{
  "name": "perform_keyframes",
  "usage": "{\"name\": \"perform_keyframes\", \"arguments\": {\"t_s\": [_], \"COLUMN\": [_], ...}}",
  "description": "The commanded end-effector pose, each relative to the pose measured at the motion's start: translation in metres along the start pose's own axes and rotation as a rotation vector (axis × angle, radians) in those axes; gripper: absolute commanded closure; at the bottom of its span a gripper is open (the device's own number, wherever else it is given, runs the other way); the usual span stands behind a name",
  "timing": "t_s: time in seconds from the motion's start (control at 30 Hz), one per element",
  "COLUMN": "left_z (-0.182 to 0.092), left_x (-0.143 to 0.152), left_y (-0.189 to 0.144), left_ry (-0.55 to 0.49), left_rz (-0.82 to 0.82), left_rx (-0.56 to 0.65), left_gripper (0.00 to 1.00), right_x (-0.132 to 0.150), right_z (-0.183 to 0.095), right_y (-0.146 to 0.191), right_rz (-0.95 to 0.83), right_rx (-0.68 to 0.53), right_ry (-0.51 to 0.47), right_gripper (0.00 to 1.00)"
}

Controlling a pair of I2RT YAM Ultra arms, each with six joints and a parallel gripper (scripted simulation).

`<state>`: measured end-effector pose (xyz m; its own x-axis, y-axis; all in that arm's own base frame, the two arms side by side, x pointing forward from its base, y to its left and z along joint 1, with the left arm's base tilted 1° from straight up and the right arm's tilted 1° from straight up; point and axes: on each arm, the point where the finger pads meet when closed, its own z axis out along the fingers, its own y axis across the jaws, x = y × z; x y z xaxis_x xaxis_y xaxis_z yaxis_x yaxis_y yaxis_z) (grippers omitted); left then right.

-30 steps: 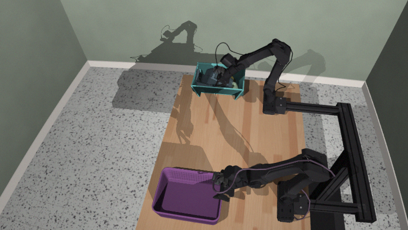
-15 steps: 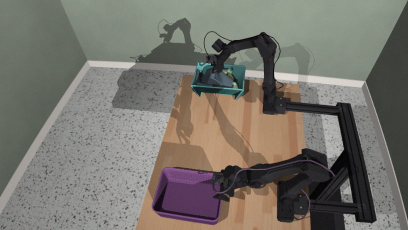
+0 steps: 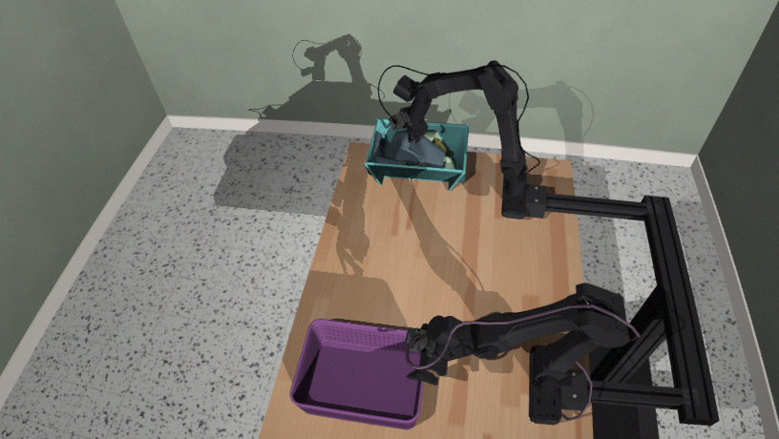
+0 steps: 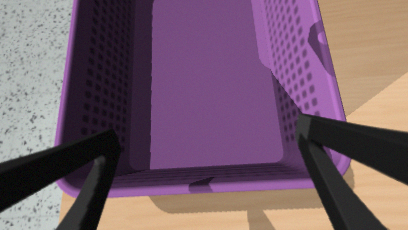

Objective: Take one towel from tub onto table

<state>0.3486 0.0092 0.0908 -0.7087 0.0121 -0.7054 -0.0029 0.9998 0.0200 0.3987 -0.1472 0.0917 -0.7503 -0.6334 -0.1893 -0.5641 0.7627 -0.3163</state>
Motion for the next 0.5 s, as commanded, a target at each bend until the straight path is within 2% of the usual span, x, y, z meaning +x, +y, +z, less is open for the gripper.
{"name": "perform_keyframes", "arguments": {"t_s": [0.0, 0.17, 0.3, 0.47], "left_z": [-0.002, -0.002, -0.002, -0.002], "left_x": [-0.006, -0.006, -0.006, -0.006], "left_y": [-0.001, -0.001, -0.001, -0.001], "left_ry": [-0.016, -0.016, -0.016, -0.016], "left_rz": [0.002, 0.002, 0.002, 0.002], "left_rx": [0.002, 0.002, 0.002, 0.002], "left_gripper": [0.00, 0.00, 0.00, 0.00], "right_x": [0.001, 0.001, -0.001, 0.009], "right_z": [-0.011, -0.011, 0.004, 0.030], "right_y": [-0.007, -0.007, -0.016, -0.002], "right_rz": [-0.017, -0.017, -0.017, -0.014], "right_rx": [0.016, 0.016, 0.032, -0.005], "right_ry": [0.007, 0.007, 0.002, 0.023], "right_gripper": [0.35, 0.35, 0.35, 0.35]}}
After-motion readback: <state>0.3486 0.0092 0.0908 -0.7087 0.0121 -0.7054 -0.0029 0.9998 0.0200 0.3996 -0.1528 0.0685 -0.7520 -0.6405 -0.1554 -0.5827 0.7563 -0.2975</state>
